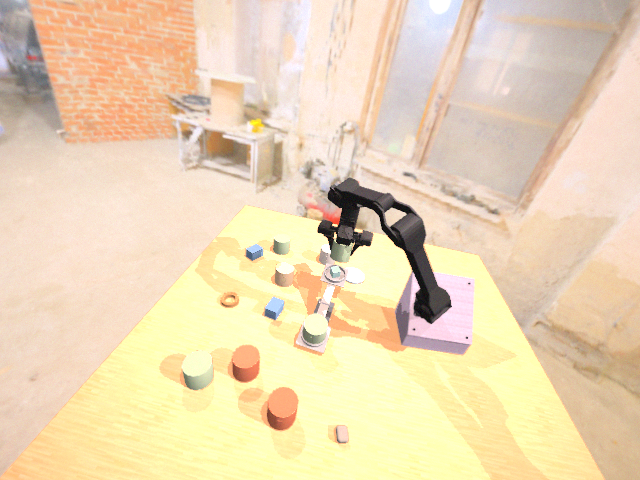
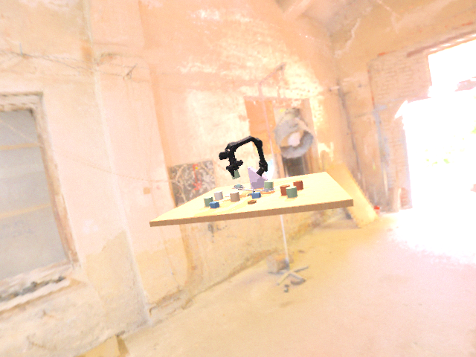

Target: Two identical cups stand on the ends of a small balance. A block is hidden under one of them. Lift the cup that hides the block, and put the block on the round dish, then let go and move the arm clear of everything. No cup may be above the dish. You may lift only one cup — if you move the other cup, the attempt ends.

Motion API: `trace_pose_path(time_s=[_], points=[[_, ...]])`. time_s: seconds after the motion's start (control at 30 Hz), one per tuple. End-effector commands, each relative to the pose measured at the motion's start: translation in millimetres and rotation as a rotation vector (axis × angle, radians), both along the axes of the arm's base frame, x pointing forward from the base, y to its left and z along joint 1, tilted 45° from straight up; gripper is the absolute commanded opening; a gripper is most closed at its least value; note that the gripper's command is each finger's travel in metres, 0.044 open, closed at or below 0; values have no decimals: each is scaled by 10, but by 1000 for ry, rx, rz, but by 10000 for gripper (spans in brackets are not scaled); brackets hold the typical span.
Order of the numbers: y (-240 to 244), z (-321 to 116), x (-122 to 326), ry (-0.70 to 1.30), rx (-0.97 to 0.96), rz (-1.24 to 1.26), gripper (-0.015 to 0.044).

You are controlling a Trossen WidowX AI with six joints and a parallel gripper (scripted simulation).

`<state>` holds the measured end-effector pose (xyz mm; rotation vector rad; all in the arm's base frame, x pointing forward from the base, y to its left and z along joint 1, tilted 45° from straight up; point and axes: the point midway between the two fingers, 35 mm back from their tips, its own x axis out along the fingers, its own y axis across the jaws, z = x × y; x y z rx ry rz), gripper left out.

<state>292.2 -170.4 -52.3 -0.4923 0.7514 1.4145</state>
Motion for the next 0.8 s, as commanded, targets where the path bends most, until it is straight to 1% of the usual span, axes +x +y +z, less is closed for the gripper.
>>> trace_pose_path(time_s=[0.0,0.53,0.6,0.77], points=[[-1,-2,0,0,0,-1,0],[-10,-16,-13,0,-1,-1,0],[-84,-127,-113,-1,-7,-3,0],[-310,-542,-539,-1,-24,-6,0]])
